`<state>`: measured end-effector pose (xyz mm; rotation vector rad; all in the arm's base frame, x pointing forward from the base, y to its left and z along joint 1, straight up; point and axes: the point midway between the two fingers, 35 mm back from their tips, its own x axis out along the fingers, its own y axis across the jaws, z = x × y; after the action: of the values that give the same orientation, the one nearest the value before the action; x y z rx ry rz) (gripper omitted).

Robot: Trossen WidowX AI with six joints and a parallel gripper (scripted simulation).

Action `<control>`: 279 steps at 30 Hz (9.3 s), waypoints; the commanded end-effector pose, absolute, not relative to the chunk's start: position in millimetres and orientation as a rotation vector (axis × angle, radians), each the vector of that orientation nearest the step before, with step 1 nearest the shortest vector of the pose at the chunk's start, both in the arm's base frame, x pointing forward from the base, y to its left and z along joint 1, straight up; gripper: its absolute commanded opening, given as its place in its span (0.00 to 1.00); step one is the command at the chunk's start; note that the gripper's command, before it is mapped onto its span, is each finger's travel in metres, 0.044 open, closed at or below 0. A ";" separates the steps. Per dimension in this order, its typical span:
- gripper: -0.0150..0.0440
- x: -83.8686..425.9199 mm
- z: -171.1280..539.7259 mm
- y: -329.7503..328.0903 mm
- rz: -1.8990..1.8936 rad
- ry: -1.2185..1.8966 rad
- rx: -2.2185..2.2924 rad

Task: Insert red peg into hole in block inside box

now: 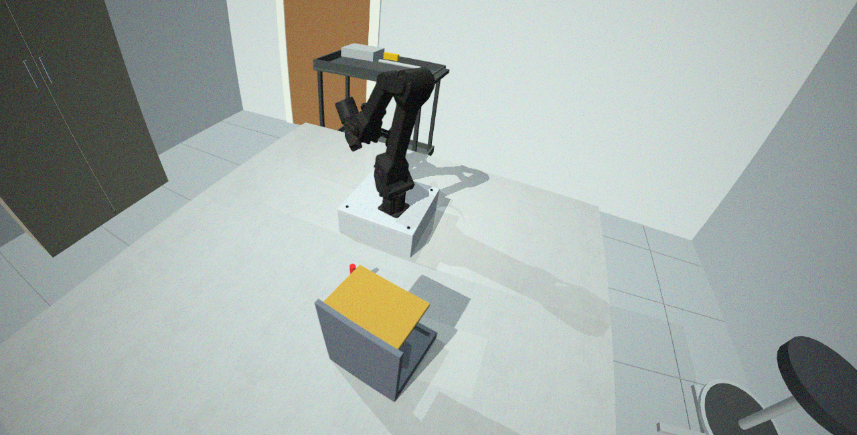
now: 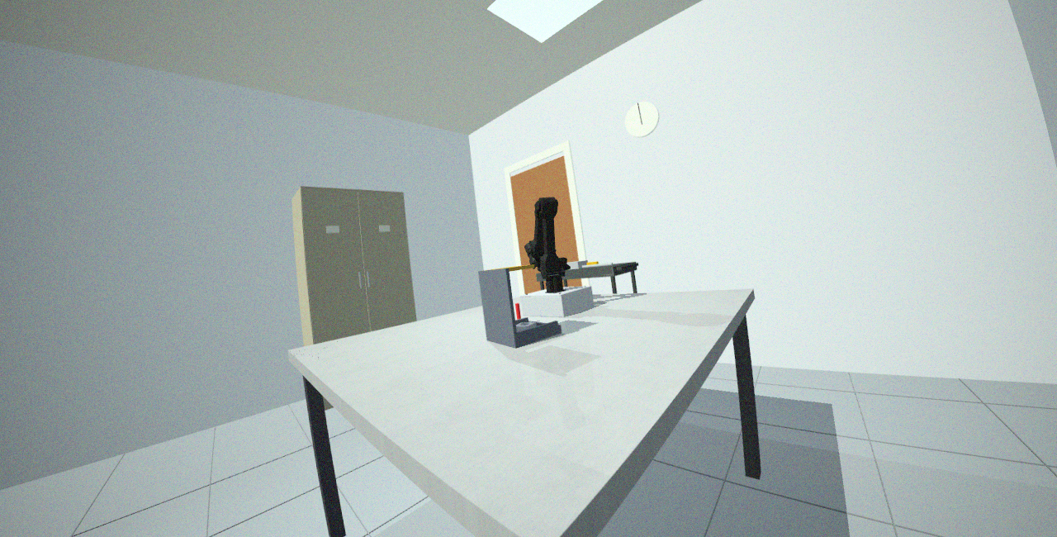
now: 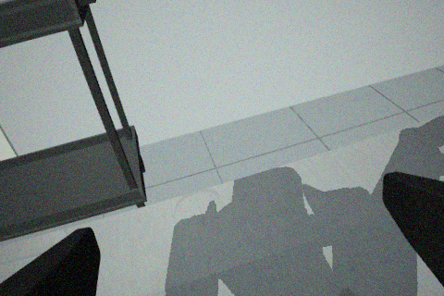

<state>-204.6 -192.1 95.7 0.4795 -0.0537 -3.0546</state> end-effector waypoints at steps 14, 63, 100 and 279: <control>1.00 -147.6 99.6 -238.8 -2.662 0.451 0.392; 1.00 60.3 86.4 -260.1 -1.252 1.387 -0.456; 1.00 185.2 75.1 -170.9 -0.152 1.404 -1.405; 0.25 227.5 18.4 42.6 1.145 0.300 -2.815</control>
<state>225.1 41.4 11.1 2.9612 -0.3180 -1.2262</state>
